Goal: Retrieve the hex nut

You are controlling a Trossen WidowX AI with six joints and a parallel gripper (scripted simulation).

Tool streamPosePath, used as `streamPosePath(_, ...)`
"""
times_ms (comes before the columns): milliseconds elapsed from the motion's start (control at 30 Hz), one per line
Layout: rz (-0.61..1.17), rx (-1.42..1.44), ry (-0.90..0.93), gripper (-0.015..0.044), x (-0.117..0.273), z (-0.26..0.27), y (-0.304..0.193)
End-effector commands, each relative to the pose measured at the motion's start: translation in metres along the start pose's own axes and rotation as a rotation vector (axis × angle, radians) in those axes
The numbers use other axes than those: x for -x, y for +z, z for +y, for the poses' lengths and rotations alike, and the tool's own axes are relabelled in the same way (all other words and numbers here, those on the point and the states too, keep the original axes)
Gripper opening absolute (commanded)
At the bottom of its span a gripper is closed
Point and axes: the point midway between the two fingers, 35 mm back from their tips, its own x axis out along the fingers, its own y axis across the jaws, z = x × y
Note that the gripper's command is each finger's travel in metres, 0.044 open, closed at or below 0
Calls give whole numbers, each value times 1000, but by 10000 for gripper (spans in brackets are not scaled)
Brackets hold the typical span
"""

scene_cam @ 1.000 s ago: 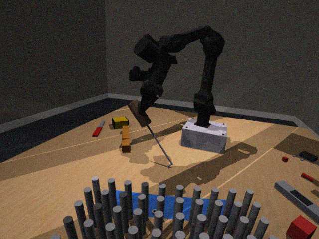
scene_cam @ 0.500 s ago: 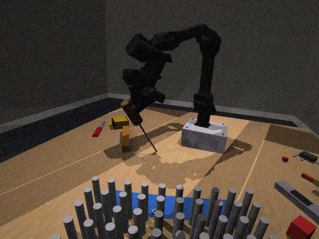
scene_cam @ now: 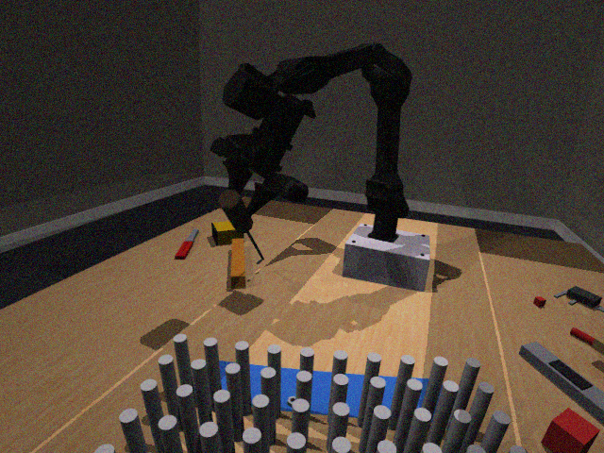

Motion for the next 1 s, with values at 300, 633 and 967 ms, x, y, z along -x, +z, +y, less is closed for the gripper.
streamPosePath(300,80,447,-53,0,-9,-17,10)
streamPosePath(633,153,780,-67,0,-17,-28,16)
streamPosePath(967,235,1113,-60,0,-24,-39,22)
